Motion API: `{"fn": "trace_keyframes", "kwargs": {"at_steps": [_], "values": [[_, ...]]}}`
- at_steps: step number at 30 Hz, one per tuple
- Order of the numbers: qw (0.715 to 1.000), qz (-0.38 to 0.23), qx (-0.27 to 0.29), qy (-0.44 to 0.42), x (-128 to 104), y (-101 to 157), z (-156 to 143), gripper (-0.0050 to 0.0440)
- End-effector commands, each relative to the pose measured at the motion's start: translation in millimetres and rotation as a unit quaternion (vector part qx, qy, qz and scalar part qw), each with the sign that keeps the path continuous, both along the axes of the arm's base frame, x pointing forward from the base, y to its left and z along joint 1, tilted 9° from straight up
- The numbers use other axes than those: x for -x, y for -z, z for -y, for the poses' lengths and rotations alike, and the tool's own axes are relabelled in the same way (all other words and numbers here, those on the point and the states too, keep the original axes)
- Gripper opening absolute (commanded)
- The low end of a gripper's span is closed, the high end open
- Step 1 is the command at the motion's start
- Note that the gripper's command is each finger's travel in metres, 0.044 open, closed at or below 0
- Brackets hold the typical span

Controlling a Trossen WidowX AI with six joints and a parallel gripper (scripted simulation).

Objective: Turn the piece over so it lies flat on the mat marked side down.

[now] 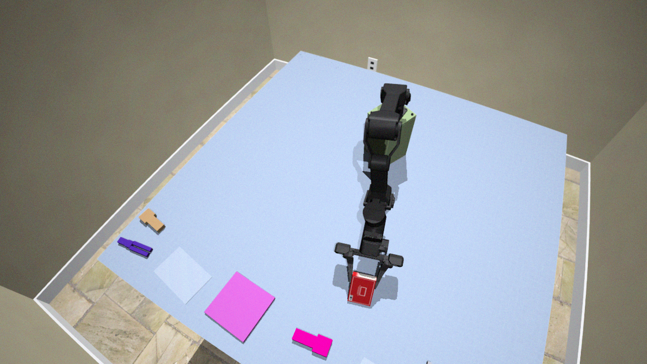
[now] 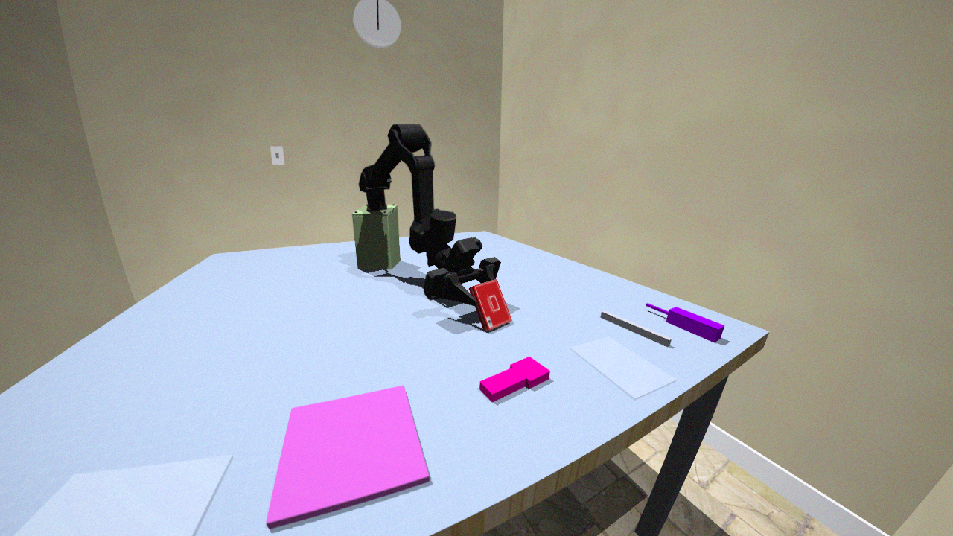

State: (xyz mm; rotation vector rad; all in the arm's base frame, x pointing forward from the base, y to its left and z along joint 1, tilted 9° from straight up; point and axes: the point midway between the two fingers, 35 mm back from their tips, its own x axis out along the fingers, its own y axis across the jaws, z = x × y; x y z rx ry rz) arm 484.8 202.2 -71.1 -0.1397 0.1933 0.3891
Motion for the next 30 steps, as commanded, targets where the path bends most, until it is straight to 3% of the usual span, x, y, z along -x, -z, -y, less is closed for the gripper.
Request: {"fn": "trace_keyframes", "kwargs": {"at_steps": [1,30], "values": [[1.000,-0.005,0.003,0.000,1.6,4.9,1.2,0.0000],[1.000,-0.008,0.005,0.001,5.7,9.4,3.4,0.0000]]}}
